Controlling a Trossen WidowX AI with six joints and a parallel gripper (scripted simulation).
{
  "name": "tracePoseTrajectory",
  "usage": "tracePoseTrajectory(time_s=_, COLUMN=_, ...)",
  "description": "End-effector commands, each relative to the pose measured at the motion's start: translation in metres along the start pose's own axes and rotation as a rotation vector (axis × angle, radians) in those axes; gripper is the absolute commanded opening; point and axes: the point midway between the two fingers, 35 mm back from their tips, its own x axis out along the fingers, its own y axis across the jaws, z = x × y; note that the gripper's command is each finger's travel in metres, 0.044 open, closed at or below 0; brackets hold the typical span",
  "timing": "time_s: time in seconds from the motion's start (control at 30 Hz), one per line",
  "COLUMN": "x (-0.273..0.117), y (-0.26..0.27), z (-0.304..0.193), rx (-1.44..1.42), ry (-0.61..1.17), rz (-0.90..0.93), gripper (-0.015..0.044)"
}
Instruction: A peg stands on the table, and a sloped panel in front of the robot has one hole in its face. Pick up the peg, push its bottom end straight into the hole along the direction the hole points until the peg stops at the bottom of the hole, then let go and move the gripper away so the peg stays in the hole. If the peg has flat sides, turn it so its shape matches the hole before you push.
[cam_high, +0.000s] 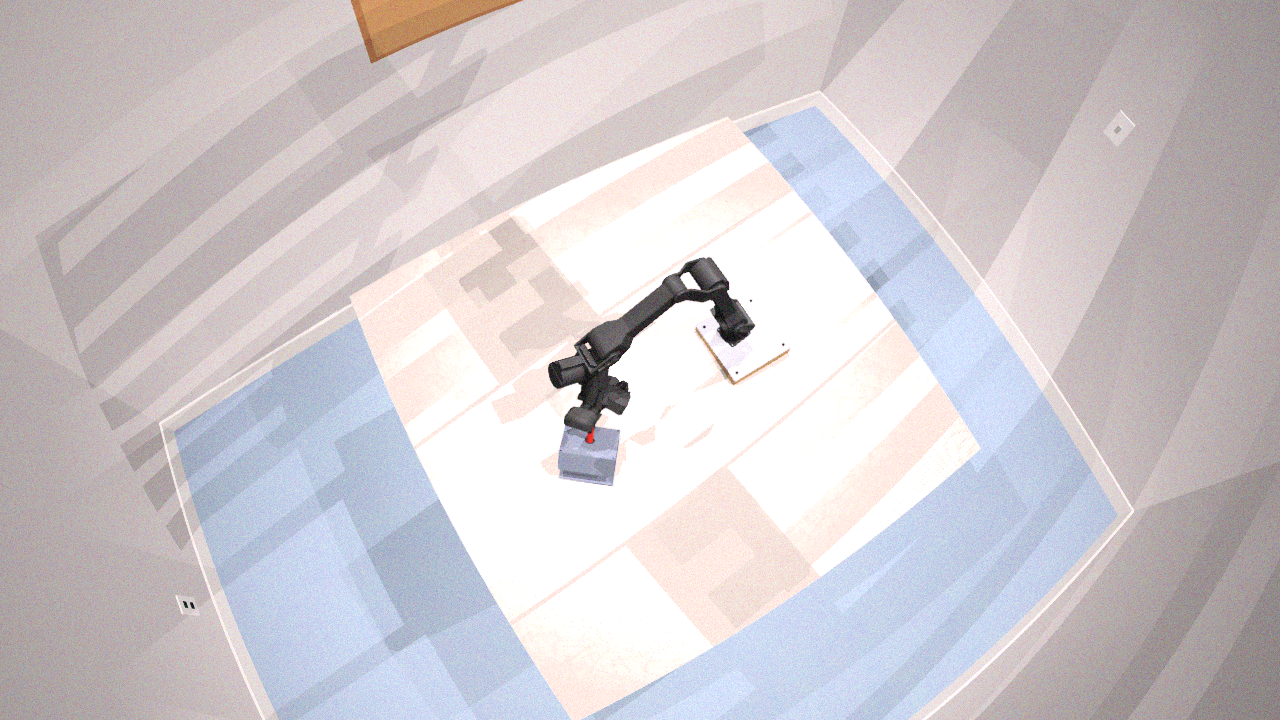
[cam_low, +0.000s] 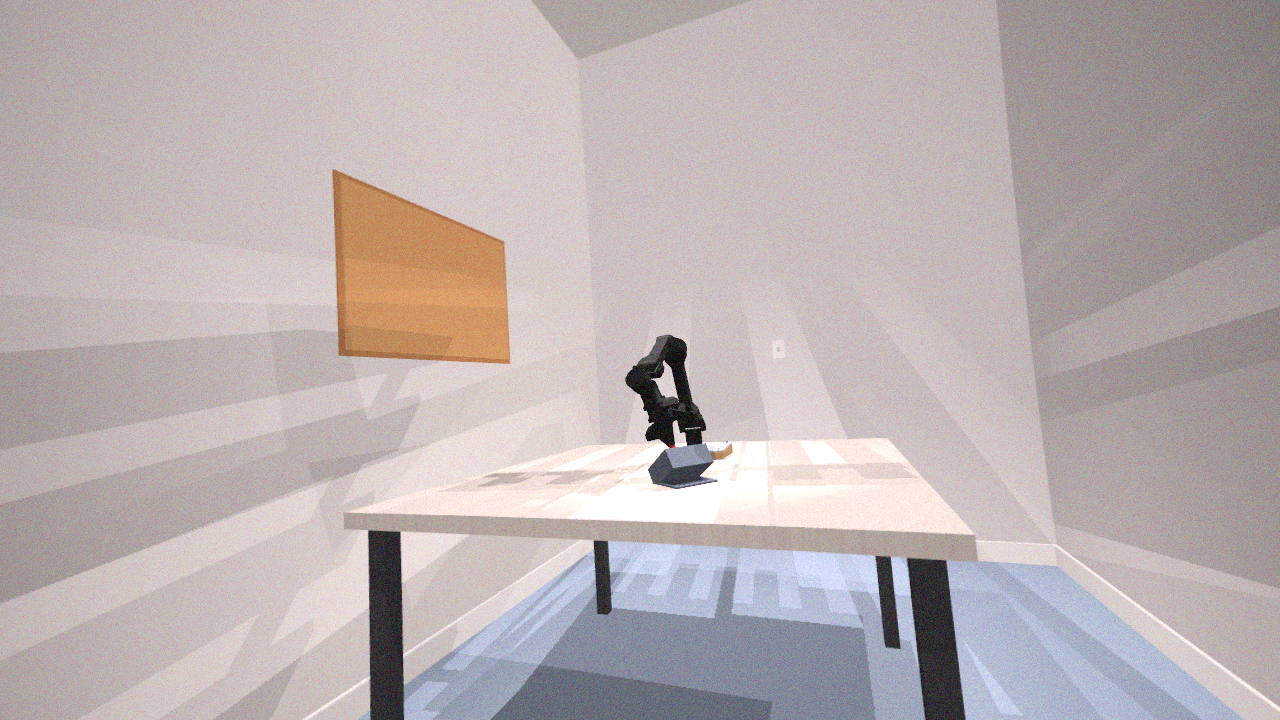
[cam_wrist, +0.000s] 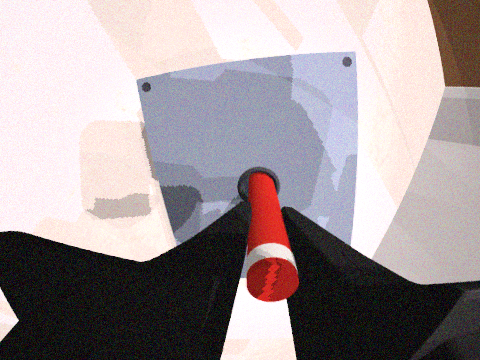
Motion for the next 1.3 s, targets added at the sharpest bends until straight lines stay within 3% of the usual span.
tracePoseTrajectory(time_s=0.0, x=0.004, y=-0.001, z=0.0, rx=0.002, ry=0.0, rz=0.0, gripper=0.0)
tracePoseTrajectory(time_s=1.27, x=0.013, y=0.0, z=0.001, rx=-0.001, ry=0.0, rz=-0.001, gripper=0.0)
